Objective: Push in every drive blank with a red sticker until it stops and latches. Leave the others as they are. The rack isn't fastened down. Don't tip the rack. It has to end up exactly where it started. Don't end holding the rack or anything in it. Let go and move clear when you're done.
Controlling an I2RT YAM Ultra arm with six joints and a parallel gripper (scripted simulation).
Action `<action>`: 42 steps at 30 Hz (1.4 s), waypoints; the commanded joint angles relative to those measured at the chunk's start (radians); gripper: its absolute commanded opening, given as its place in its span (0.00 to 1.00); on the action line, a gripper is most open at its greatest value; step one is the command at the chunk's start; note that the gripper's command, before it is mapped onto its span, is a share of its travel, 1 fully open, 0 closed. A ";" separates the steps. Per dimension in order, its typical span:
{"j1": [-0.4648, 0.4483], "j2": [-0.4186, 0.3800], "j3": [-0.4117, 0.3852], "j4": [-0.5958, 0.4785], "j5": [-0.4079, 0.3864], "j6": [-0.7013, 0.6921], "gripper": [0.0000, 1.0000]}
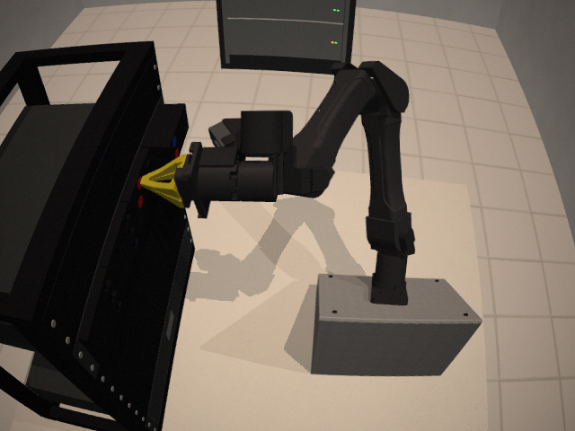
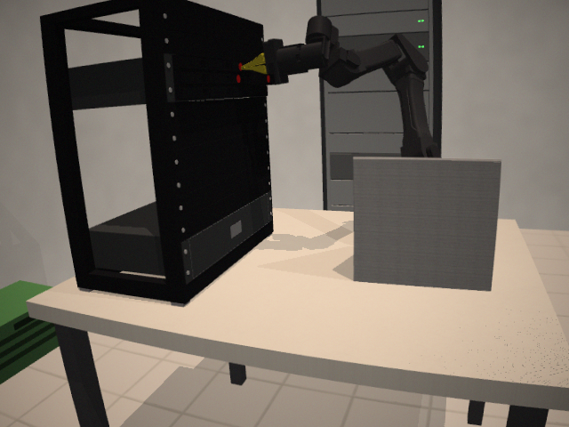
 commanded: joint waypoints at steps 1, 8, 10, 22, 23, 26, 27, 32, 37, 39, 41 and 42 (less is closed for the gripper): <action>0.003 -0.003 0.071 0.042 -0.062 -0.014 0.00; 0.003 -0.003 0.071 0.042 -0.062 -0.014 0.00; 0.003 -0.003 0.071 0.042 -0.062 -0.014 0.00; -0.006 0.005 0.082 0.034 -0.065 -0.015 0.00; -0.007 0.006 0.084 0.033 -0.065 -0.015 0.00; -0.003 0.006 0.086 0.030 -0.065 -0.014 0.00; -0.003 0.006 0.087 0.030 -0.066 -0.014 0.00; -0.003 0.007 0.087 0.030 -0.066 -0.014 0.00; -0.003 0.007 0.087 0.030 -0.066 -0.014 0.00; -0.003 0.007 0.087 0.030 -0.066 -0.014 0.00; -0.003 0.007 0.087 0.030 -0.066 -0.014 0.00; -0.003 0.007 0.087 0.030 -0.066 -0.014 0.00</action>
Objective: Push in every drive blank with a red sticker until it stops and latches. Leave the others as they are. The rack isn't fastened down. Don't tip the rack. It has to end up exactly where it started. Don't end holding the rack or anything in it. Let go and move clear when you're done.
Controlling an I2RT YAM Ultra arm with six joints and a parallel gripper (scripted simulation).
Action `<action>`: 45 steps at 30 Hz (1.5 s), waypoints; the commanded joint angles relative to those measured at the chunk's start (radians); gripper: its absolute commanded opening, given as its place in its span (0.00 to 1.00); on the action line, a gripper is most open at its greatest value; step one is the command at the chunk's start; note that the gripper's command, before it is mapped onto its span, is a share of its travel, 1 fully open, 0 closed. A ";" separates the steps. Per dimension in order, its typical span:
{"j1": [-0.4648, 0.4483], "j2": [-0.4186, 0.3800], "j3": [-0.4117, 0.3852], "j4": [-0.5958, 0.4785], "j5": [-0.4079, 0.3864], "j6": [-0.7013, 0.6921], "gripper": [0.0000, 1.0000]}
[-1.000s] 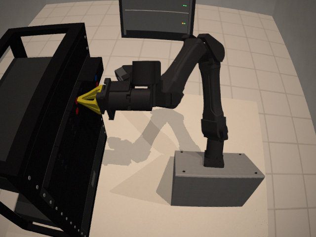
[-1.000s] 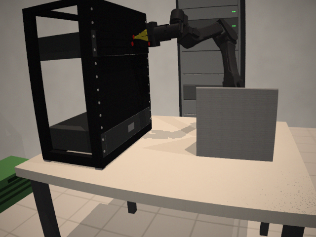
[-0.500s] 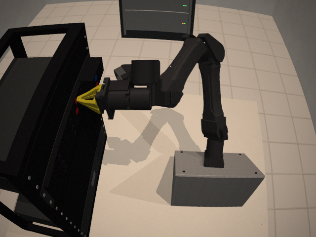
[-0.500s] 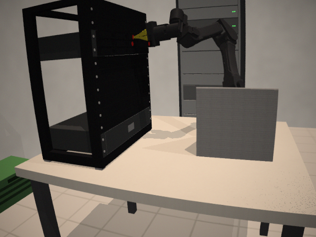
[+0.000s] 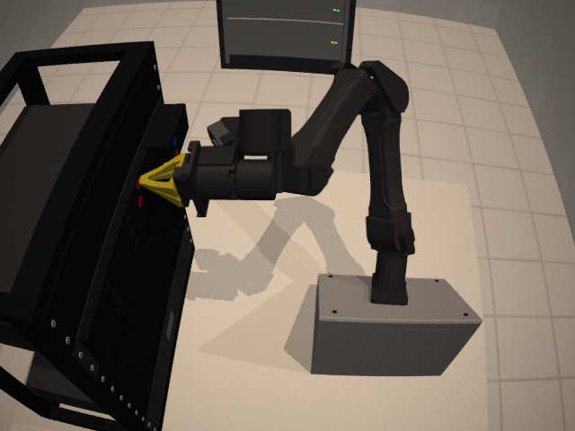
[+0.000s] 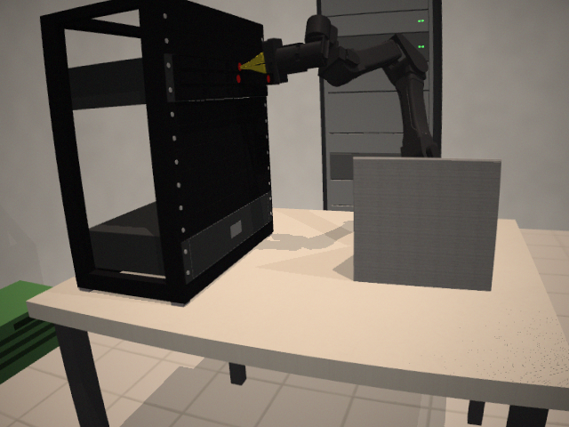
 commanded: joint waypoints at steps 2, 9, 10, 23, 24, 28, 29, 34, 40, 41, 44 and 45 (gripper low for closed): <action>-0.001 0.007 0.074 0.050 -0.064 -0.014 0.00; -0.001 0.007 0.074 0.050 -0.064 -0.014 0.00; 0.000 0.006 0.074 0.050 -0.063 -0.014 0.00; 0.144 -0.137 -0.098 0.065 0.077 -0.006 0.00; 0.167 -0.154 -0.116 0.067 0.099 -0.006 0.00; 0.228 -0.194 -0.160 0.071 0.160 -0.007 0.00; 0.228 -0.194 -0.160 0.071 0.160 -0.007 0.00; 0.274 -0.222 -0.188 0.074 0.207 -0.010 0.00; 0.272 -0.235 -0.199 0.054 0.196 -0.014 0.00; 0.267 -0.243 -0.205 0.049 0.192 -0.014 0.00; 0.240 -0.280 -0.232 0.041 0.183 -0.015 0.00; 0.240 -0.280 -0.232 0.041 0.183 -0.015 0.00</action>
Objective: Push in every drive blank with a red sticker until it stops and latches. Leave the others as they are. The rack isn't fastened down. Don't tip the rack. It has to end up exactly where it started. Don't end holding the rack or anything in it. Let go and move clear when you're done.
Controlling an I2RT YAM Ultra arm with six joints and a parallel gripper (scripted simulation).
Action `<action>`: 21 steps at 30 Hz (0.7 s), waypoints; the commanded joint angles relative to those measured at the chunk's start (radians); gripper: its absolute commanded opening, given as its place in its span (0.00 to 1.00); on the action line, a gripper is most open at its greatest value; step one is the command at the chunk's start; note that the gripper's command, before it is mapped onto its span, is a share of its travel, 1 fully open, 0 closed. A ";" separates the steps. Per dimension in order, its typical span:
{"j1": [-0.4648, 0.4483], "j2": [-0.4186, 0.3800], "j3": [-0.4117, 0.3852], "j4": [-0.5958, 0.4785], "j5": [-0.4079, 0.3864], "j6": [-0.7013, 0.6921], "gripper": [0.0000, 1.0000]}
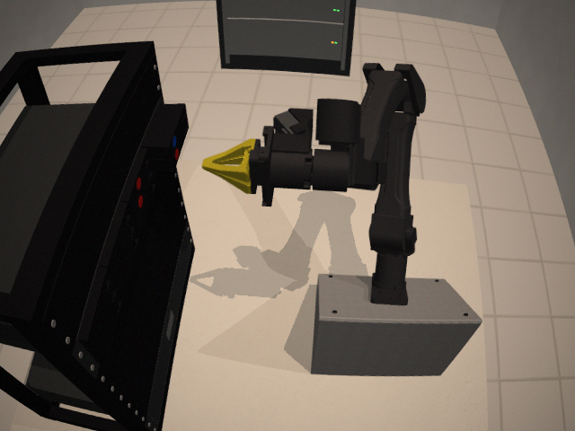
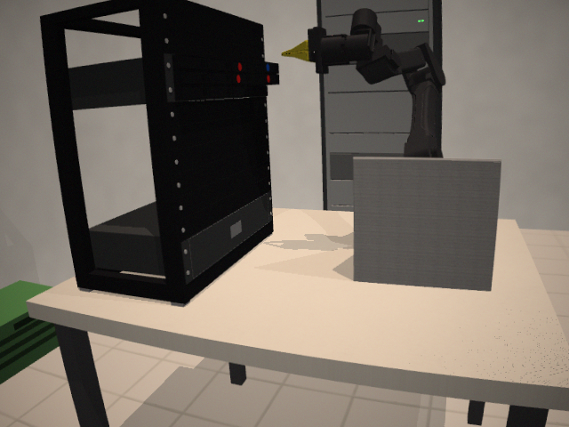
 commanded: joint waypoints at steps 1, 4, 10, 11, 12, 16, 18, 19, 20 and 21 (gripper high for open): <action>-0.007 -0.037 -0.017 -0.012 -0.020 -0.015 0.00; -0.026 -0.096 -0.058 -0.029 -0.037 -0.017 0.00; -0.080 -0.253 -0.150 -0.086 -0.087 -0.021 0.00; -0.091 -0.282 -0.164 -0.099 -0.098 -0.021 0.00; -0.102 -0.310 -0.177 -0.114 -0.108 -0.021 0.00; -0.145 -0.414 -0.217 -0.177 -0.151 -0.018 0.00; -0.145 -0.414 -0.217 -0.177 -0.151 -0.018 0.00; -0.157 -0.446 -0.181 -0.204 -0.167 -0.017 0.00; -0.165 -0.462 -0.207 -0.219 -0.175 -0.015 0.00; -0.173 -0.476 -0.231 -0.233 -0.182 -0.012 0.00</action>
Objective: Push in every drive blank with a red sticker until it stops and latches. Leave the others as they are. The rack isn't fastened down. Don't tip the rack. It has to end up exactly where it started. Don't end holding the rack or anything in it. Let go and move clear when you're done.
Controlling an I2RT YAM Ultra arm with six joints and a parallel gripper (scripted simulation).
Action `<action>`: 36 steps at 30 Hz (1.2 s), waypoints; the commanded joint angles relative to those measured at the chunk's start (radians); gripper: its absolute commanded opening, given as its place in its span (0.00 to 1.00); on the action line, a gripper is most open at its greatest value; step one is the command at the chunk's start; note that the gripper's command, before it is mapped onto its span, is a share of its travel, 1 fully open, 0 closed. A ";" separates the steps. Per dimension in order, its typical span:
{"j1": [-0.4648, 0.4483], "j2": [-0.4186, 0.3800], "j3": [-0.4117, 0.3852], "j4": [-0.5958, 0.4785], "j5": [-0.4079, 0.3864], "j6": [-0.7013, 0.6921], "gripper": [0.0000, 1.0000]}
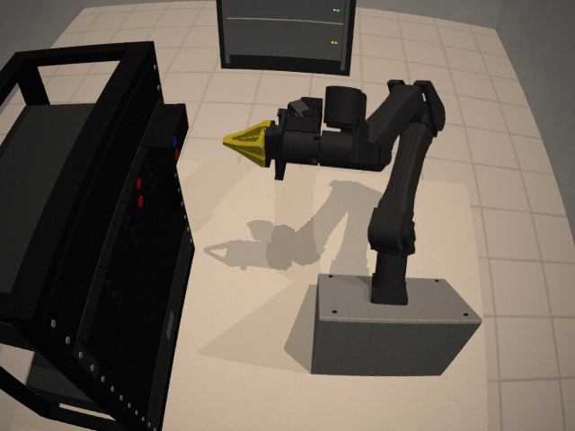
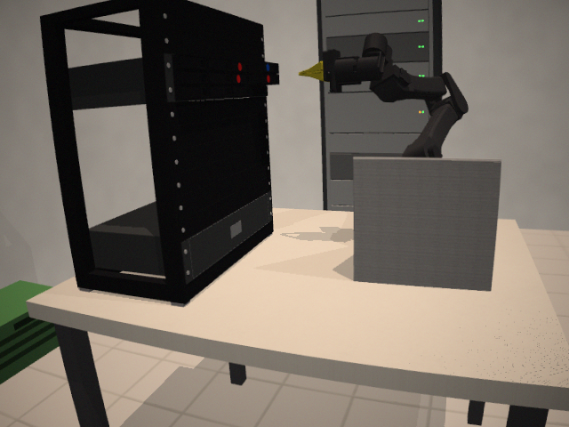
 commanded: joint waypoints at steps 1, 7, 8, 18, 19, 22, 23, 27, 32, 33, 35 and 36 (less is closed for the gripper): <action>-0.021 -0.059 -0.029 -0.075 -0.065 -0.006 0.00; -0.030 -0.098 -0.019 -0.116 -0.089 -0.002 0.00; -0.030 -0.099 -0.019 -0.118 -0.090 -0.002 0.00; -0.159 0.033 0.059 -0.050 -0.206 -0.002 0.00; -0.181 0.056 0.071 -0.040 -0.228 -0.002 0.00; -0.230 0.116 0.108 -0.016 -0.277 -0.002 0.00; -0.238 0.128 0.116 -0.012 -0.285 -0.002 0.00; -0.227 0.142 0.125 -0.007 -0.295 0.000 0.00; -0.229 0.147 0.128 -0.005 -0.297 0.000 0.00; -0.229 0.147 0.128 -0.005 -0.297 0.000 0.00; -0.229 0.148 0.129 -0.005 -0.297 0.000 0.00; -0.229 0.148 0.129 -0.005 -0.297 0.000 0.00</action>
